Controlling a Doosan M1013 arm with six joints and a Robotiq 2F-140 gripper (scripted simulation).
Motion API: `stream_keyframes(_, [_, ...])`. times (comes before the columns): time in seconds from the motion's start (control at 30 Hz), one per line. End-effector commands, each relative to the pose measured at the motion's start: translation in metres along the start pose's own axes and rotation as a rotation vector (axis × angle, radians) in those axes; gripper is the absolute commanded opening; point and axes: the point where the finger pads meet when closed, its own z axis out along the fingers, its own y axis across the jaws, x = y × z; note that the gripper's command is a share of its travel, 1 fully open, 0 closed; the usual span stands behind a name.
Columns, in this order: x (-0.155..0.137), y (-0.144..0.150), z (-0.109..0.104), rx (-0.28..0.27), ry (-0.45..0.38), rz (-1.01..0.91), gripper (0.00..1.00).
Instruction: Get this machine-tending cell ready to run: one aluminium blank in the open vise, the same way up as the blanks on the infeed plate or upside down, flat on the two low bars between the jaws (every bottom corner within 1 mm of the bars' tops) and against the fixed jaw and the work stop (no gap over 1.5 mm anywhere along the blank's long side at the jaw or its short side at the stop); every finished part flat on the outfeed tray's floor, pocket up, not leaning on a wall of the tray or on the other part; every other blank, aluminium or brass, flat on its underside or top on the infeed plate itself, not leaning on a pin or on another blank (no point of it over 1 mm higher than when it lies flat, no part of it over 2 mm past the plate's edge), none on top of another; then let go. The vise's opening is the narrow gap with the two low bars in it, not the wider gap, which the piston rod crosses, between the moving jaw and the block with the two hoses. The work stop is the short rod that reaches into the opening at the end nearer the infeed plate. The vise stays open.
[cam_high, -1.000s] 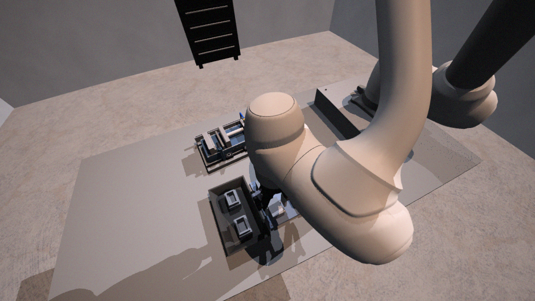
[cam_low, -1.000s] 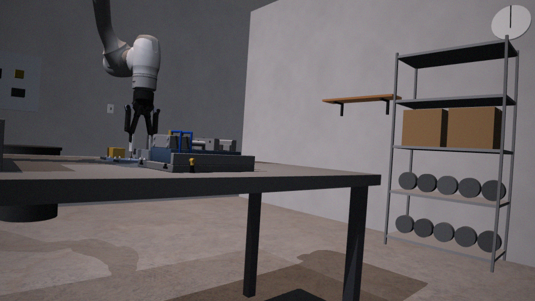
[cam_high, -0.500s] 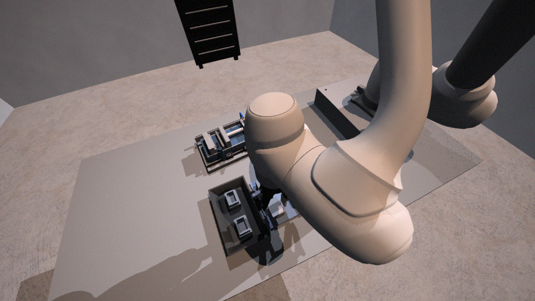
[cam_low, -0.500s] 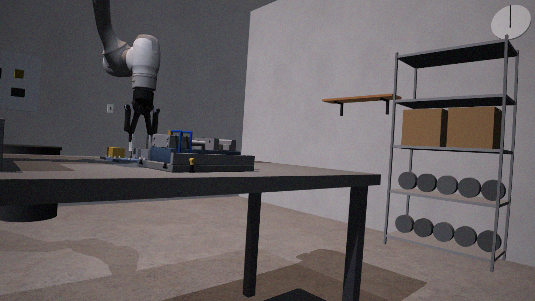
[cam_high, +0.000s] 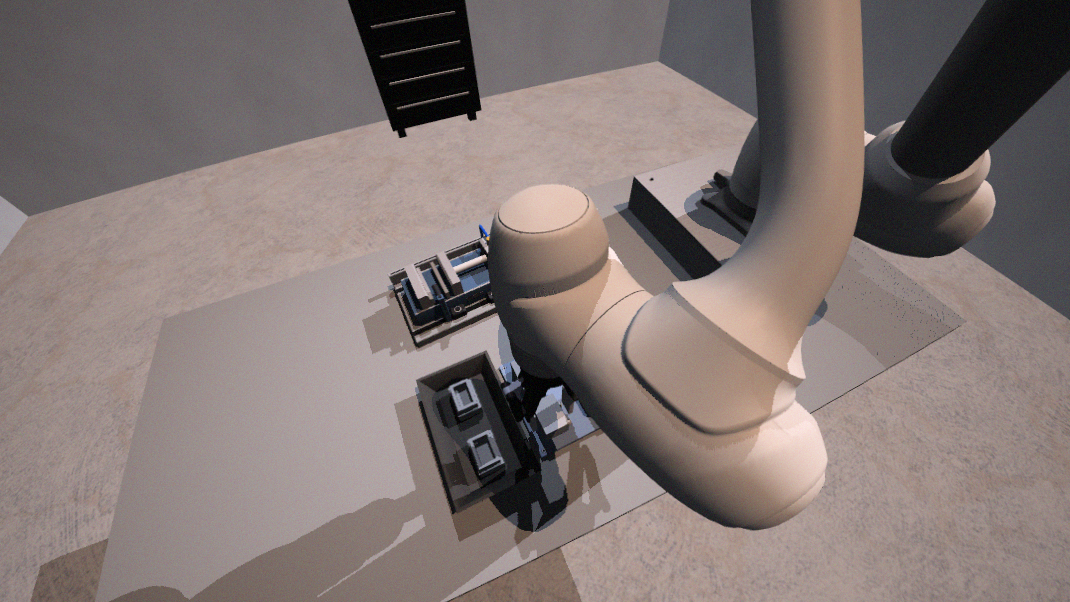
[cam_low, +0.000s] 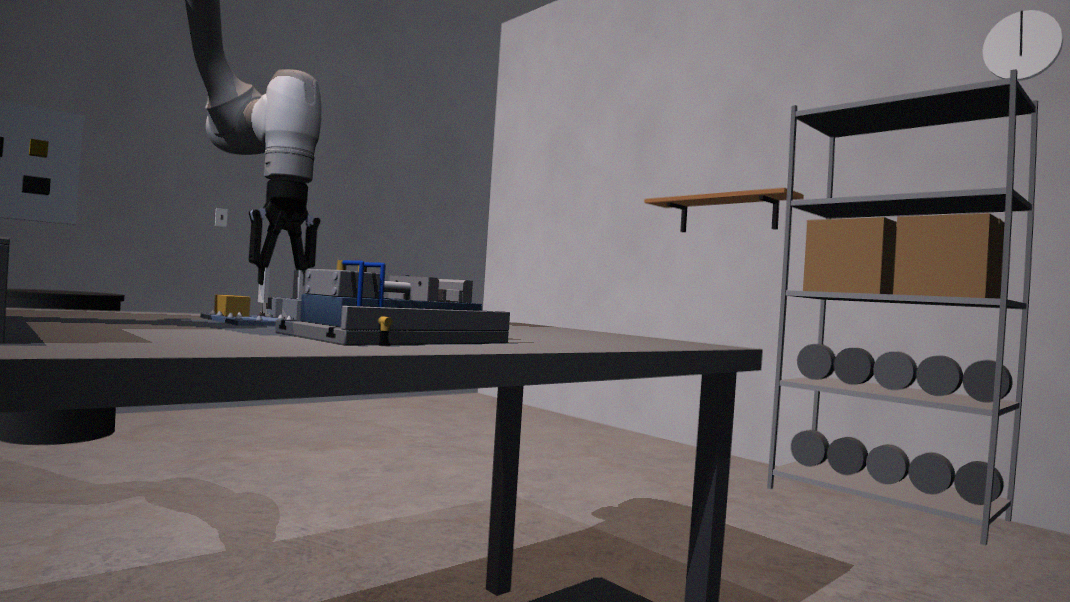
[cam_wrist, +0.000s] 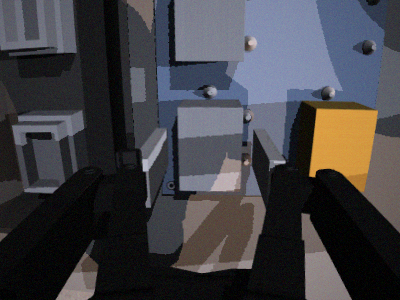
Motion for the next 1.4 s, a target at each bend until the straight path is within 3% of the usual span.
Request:
stream_keyframes(0.0, [-0.0001,0.0000,-0.0001,0.000,0.000,0.000,0.40])
stream_keyframes(0.13, [-0.0001,0.0000,-0.0001,0.000,0.000,0.000,0.40])
stream_keyframes(0.17, [-0.0001,0.0000,-0.0001,0.000,0.000,0.000,0.00])
stream_keyframes(1.37, [-0.0001,0.0000,-0.0001,0.000,0.000,0.000,0.00])
